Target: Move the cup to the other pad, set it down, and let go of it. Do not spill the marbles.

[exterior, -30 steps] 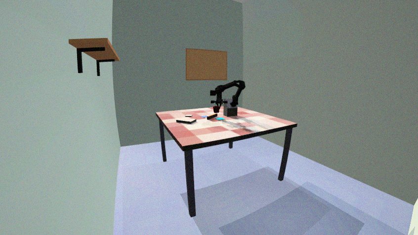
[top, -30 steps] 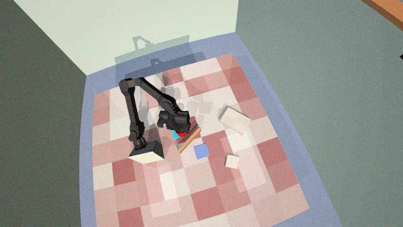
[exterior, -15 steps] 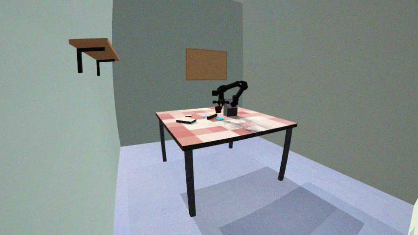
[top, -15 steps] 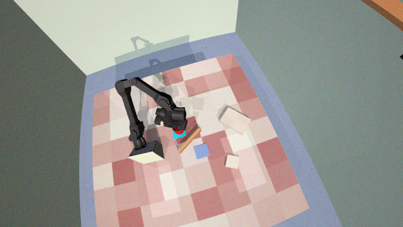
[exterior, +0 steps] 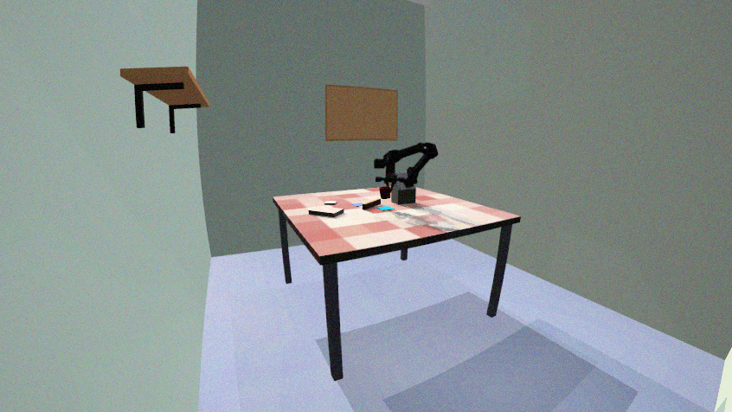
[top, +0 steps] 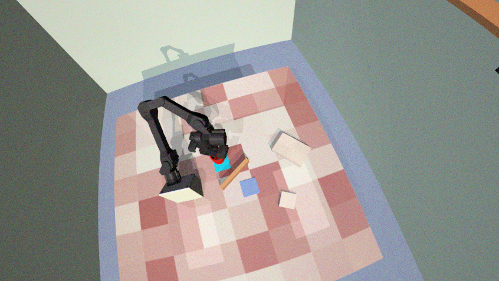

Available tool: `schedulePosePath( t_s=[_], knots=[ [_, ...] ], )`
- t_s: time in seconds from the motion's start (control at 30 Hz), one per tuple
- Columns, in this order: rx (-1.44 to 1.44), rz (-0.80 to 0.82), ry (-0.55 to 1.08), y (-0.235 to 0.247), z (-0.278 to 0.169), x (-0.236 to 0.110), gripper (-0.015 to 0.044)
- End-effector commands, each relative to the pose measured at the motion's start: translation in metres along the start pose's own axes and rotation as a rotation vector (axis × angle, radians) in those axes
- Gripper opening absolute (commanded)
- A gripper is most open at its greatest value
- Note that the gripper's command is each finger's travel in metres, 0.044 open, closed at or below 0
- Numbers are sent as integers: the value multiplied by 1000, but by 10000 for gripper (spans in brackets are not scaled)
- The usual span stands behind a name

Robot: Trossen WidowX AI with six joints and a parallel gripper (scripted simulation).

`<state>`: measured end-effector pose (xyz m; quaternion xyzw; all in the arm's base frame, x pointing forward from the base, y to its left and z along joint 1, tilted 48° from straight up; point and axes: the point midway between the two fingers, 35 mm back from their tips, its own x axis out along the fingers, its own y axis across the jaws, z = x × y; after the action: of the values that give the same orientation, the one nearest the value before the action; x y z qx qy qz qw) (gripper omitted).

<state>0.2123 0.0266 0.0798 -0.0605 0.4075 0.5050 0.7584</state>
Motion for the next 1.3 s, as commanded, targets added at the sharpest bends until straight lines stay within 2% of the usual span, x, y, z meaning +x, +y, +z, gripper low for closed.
schedulePosePath(
  t_s=[0.0,1.27],
  knots=[
    [6,4,-4,3,1,3,0],
    [5,3,-4,3,2,43,0]
  ],
)
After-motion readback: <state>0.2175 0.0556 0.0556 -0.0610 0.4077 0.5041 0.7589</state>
